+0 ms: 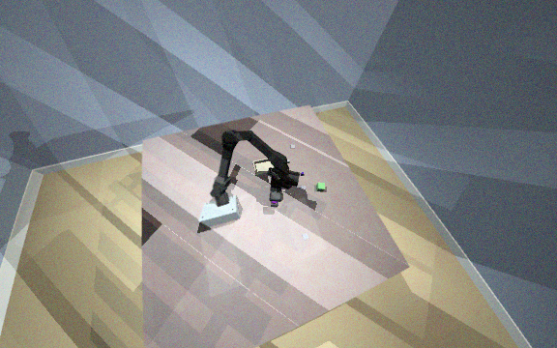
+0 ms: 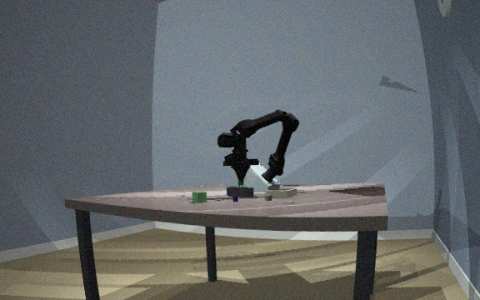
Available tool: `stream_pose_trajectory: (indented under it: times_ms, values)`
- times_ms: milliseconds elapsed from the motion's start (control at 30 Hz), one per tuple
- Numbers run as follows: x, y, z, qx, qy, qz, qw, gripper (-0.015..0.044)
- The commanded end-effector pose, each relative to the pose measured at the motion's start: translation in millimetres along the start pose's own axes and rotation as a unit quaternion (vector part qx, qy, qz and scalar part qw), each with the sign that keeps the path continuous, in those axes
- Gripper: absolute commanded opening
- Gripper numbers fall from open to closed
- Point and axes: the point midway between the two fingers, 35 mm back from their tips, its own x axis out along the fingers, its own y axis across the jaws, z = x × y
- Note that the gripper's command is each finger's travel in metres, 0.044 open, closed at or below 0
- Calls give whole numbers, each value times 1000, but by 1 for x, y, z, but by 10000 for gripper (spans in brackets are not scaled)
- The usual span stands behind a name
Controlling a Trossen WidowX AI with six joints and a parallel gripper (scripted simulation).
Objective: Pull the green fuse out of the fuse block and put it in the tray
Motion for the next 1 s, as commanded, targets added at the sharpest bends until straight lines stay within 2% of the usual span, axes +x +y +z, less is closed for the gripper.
stream_pose_trajectory:
  times_ms: [0,700,967]
  values:
    - [-2,-1,-1,-2,1,-3,1000,0]
    - [-27,1,-1,-1,1,-3,1000,0]
    - [-27,57,-11,0,-2,-10,1000,0]
